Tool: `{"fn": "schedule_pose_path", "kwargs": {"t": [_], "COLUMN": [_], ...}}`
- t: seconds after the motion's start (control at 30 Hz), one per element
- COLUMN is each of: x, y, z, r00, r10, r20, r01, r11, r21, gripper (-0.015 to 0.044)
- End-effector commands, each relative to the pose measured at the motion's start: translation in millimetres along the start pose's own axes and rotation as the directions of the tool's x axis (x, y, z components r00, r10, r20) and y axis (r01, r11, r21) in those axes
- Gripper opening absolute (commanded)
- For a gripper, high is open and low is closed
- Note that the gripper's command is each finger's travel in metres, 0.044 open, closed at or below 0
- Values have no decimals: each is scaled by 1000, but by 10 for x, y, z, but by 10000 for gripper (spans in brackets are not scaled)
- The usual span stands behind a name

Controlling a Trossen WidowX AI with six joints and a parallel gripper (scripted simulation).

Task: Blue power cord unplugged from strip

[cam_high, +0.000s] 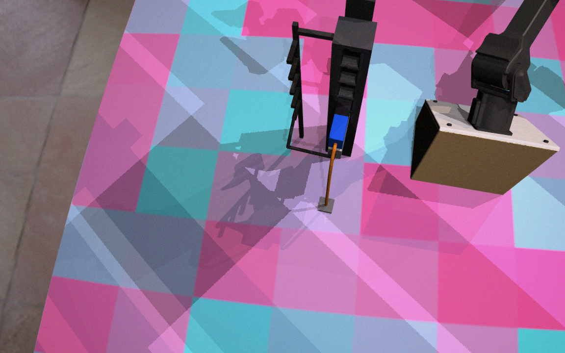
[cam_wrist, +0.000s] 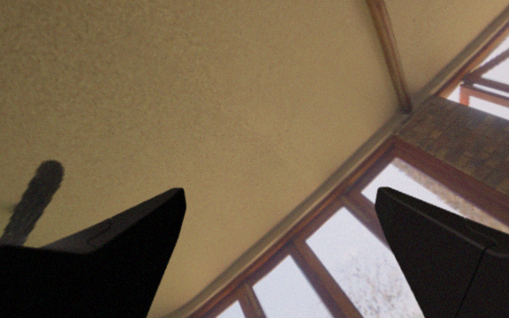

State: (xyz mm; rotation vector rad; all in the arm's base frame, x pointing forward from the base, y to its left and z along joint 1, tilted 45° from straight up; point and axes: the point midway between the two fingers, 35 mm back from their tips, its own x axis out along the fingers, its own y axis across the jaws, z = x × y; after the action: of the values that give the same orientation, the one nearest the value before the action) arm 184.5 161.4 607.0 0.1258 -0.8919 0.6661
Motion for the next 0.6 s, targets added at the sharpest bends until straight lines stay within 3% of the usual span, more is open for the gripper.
{"fn": "schedule_pose_path", "kwargs": {"t": [0.0,0.1,0.27,0.57], "x": [2,29,50,-234], "y": [0,0,3,58], "z": [-13,-208,-938,-2434], "r00": [1000,998,960,732], "r10": [0,-4,-15,-44], "r20": [-4,-62,-279,-680], "r01": [0,4,14,-3], "r11": [1000,1000,1000,998], "r21": [0,0,-6,-68], "gripper": [374,295,164,160]}}
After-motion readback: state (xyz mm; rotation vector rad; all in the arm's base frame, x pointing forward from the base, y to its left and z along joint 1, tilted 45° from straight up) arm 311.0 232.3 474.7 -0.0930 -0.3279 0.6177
